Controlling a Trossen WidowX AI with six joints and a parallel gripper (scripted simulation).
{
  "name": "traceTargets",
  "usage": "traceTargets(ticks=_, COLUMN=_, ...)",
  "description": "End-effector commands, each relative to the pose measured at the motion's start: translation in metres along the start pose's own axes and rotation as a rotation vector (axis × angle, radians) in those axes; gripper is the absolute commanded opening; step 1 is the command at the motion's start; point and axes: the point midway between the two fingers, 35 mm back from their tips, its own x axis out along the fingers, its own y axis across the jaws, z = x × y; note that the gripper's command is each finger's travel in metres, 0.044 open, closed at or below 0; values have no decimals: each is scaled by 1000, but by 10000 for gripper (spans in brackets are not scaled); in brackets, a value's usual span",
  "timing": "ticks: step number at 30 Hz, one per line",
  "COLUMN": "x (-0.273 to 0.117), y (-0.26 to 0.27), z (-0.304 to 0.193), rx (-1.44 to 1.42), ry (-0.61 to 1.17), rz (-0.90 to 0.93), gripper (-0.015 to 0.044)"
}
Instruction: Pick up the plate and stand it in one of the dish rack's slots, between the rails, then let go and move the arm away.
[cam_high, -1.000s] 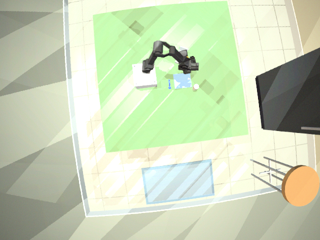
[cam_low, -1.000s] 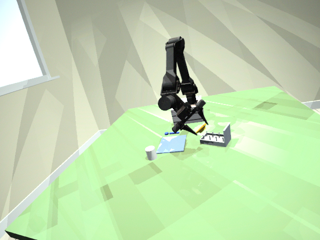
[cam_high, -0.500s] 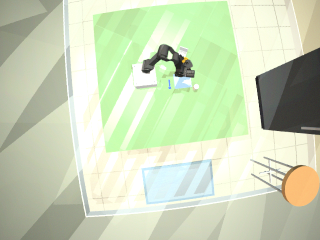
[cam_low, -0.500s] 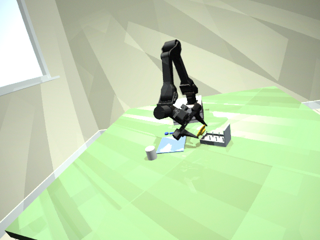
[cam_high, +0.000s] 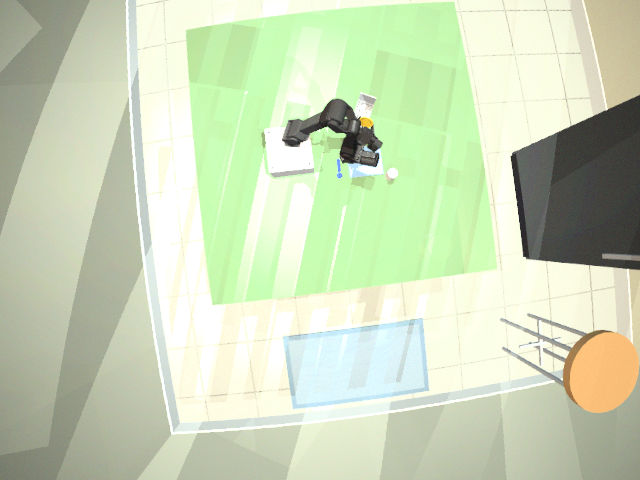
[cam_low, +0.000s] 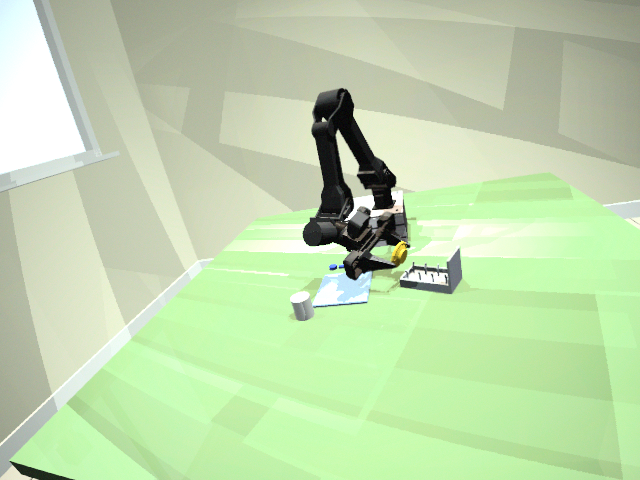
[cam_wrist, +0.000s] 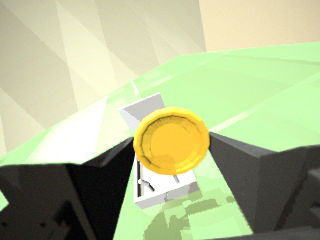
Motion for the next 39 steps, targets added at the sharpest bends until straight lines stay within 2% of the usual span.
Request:
traceTargets(ticks=1, x=-6, y=8, z=-1, rx=-91, ry=-72, rz=17, gripper=0)
traceTargets(ticks=10, x=-21, y=25, z=-2, rx=-296, ry=-216, rz=29, gripper=0)
traceTargets(ticks=39, x=-3, y=20, z=-19, rx=-274, ry=-163, rz=35, gripper=0)
